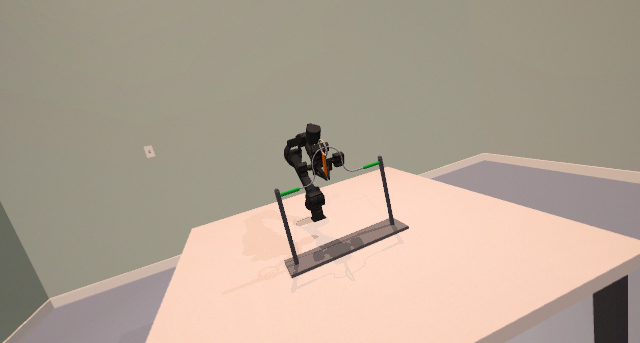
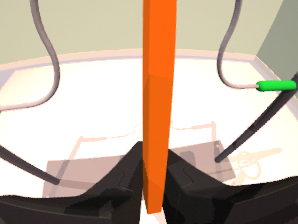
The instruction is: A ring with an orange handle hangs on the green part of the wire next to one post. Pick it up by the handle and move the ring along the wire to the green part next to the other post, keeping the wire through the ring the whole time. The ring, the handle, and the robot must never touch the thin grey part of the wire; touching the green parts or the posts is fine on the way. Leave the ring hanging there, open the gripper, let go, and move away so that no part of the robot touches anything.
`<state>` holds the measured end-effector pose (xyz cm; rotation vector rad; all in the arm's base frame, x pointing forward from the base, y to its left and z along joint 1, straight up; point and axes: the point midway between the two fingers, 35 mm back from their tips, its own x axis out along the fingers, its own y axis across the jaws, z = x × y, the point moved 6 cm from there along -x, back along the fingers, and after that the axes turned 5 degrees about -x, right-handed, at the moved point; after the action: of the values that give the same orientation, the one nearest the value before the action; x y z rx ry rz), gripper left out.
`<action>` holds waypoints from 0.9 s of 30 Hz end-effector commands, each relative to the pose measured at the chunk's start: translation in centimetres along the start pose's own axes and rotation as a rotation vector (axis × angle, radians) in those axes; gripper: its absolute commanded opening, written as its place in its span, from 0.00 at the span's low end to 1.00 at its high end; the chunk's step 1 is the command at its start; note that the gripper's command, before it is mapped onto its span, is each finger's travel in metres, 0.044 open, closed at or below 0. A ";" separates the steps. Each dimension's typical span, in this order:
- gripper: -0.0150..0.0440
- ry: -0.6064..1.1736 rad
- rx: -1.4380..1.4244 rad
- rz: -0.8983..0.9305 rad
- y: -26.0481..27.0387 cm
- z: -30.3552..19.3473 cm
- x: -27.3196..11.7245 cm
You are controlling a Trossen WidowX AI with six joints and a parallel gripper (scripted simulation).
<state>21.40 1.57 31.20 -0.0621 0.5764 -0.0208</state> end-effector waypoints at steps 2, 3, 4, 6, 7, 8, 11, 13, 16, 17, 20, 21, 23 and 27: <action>0.00 -0.004 -0.092 -0.062 -0.2 -0.2 0.1; 0.00 -0.005 -0.107 -0.072 -0.2 -0.2 0.2; 0.00 -0.007 -0.121 -0.082 -0.3 -0.2 0.2; 0.00 -0.009 -0.151 -0.102 -0.3 -0.3 0.2; 0.00 -0.010 -0.165 -0.112 -0.4 -0.3 0.2; 0.00 -0.012 -0.180 -0.122 -0.4 -0.3 0.2; 0.00 -0.016 -0.225 -0.152 -0.5 -0.3 0.2; 0.00 -0.018 -0.254 -0.172 -0.6 -0.4 0.2; 0.00 -0.022 -0.298 -0.202 -0.7 -0.4 0.3; 0.00 -0.023 -0.313 -0.212 -0.7 -0.4 0.3; 0.00 -0.027 -0.358 -0.242 -0.8 -0.4 0.3; 0.00 -0.028 -0.372 -0.252 -0.9 -0.4 0.3; 0.00 -0.031 -0.402 -0.272 -0.9 -0.4 0.3; 0.00 -0.036 -0.461 -0.312 -1.1 -0.4 0.3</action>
<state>21.47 0.61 30.93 -0.5270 0.5265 -0.1678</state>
